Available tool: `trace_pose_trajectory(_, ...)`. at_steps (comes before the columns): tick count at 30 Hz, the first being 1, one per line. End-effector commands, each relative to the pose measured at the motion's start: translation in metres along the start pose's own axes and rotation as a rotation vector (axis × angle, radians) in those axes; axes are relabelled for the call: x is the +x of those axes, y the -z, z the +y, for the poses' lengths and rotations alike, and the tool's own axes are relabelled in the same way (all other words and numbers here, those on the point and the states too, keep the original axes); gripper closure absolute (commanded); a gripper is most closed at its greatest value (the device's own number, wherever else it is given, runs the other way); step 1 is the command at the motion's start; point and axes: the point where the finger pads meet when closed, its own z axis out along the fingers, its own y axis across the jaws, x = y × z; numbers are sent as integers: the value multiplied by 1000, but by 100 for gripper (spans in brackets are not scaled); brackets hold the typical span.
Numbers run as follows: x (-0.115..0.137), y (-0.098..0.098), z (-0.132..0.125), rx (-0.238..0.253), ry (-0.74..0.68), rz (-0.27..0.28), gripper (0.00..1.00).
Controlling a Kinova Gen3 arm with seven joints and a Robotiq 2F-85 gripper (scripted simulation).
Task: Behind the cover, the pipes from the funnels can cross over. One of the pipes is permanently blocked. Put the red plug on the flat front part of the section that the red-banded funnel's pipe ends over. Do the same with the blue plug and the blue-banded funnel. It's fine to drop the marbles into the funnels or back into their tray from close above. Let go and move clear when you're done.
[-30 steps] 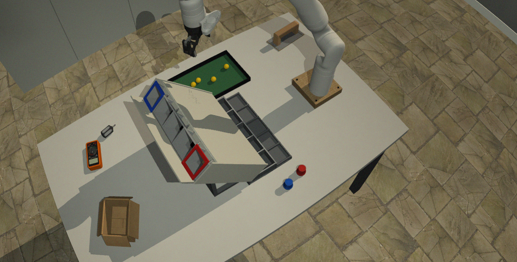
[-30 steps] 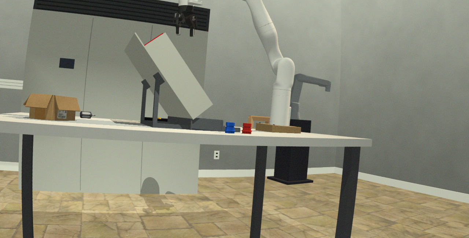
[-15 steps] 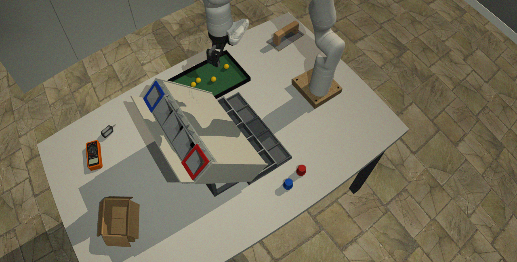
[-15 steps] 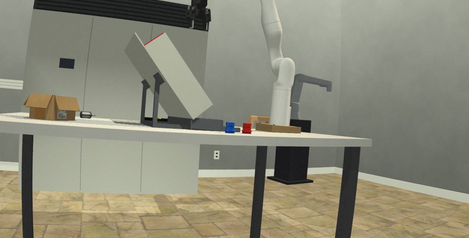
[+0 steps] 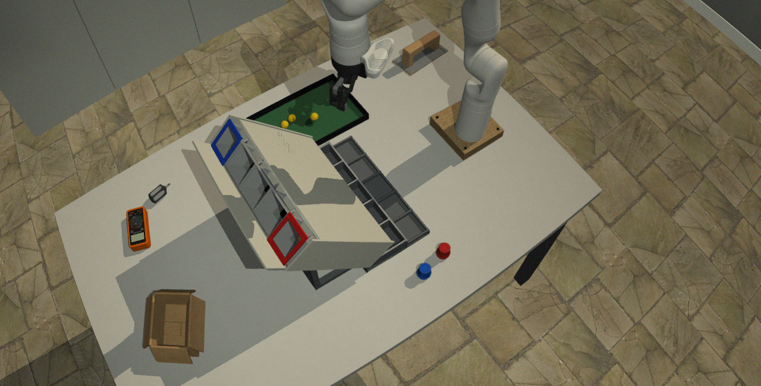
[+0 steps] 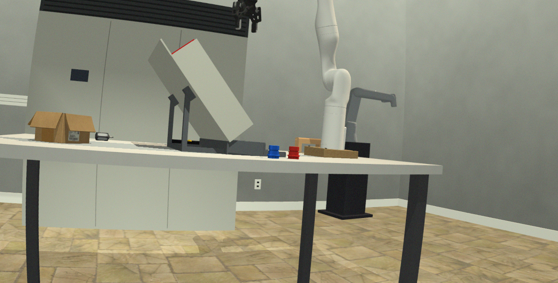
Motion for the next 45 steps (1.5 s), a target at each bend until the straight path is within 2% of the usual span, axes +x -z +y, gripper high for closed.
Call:
trace_pose_trajectory(1,4,-69,8,-3,-3,-1,0)
trace_pose_trajectory(15,4,-70,8,-3,-3,-1,0)
trace_pose_trajectory(16,8,-140,16,4,6,2,0)
trace_pose_trajectory(18,9,-145,16,4,6,2,0)
trace_pose_trajectory(32,9,-145,16,4,6,2,0)
trace_pose_trajectory(33,8,-141,15,-37,292,-6,0)
trace_pose_trajectory(36,8,-141,15,-40,327,-7,0)
trace_pose_trajectory(41,8,-141,15,-68,510,-12,0)
trace_pose_trajectory(45,8,-141,15,-68,510,-12,0)
